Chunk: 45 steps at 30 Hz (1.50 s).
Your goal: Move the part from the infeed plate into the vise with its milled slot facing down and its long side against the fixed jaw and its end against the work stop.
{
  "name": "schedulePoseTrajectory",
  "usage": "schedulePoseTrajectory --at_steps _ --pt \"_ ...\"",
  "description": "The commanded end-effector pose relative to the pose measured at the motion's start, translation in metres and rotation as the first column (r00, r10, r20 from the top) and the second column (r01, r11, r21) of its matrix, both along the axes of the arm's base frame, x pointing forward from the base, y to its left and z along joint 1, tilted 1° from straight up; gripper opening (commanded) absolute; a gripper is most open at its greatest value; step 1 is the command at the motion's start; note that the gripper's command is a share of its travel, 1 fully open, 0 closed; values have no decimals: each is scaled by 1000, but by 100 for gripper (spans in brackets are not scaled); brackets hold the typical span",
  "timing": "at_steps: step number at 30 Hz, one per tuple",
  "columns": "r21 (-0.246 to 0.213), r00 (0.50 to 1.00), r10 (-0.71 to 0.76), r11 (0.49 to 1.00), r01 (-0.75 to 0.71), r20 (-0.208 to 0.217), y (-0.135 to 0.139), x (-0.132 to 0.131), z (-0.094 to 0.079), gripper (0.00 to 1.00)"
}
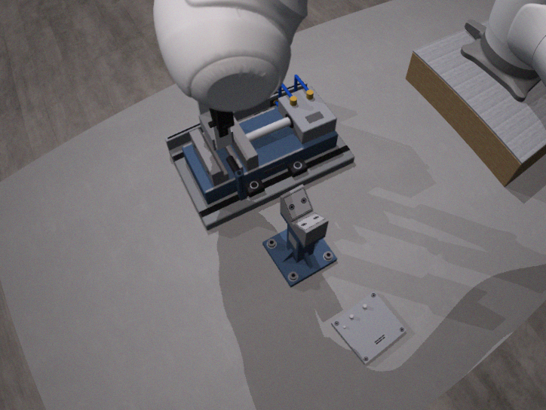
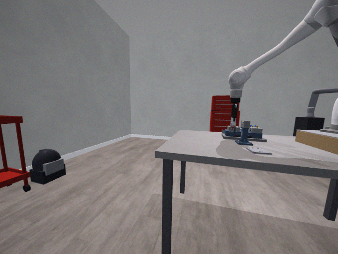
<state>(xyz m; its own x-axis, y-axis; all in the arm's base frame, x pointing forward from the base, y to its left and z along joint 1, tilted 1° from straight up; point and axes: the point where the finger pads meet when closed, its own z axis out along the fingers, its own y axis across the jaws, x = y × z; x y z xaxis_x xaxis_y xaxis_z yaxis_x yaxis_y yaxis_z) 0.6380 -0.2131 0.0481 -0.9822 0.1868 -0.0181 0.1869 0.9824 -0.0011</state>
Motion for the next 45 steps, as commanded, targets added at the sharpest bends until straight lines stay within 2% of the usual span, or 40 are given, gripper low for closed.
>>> schedulePoseTrajectory --at_steps 1,45 --pt "5 1000 -1 1000 1 -7 1 -4 -7 0" --pt "5 1000 -1 1000 1 -7 1 -4 -20 0"
